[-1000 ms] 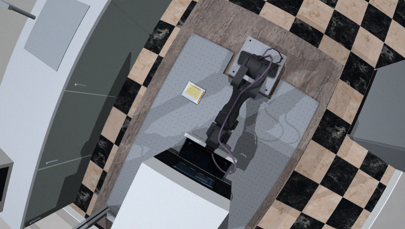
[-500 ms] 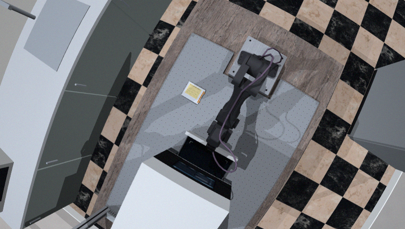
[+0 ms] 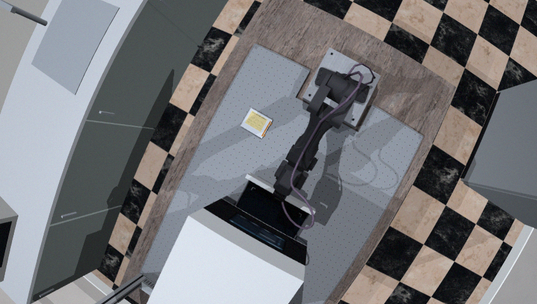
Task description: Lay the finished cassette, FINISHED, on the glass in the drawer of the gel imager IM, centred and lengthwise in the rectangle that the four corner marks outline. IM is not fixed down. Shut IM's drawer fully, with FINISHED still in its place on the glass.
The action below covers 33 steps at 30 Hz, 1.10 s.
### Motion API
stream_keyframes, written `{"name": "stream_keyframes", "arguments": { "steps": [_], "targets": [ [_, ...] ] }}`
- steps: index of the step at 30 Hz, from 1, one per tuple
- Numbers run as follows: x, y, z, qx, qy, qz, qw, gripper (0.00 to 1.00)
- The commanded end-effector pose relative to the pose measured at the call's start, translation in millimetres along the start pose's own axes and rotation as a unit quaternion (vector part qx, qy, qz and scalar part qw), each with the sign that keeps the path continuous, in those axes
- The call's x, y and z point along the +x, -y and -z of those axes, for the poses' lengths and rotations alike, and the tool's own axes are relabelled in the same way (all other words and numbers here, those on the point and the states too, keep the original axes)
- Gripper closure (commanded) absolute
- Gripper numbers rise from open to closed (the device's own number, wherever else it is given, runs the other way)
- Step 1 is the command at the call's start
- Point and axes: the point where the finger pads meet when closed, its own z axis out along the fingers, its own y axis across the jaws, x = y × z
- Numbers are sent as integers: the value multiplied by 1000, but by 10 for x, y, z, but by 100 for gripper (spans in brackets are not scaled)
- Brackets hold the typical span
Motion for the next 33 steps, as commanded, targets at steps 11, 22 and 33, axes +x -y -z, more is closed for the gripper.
{"name": "stream_keyframes", "arguments": {
  "steps": [11, 22, 33],
  "targets": [
    [-53, 11, 140, -2, 1, 1, 1000, 100],
    [-31, 17, 215, 0, -54, 3, 999, 100],
    [277, 26, 227, 0, -76, 0, 997, 100]
  ]
}}
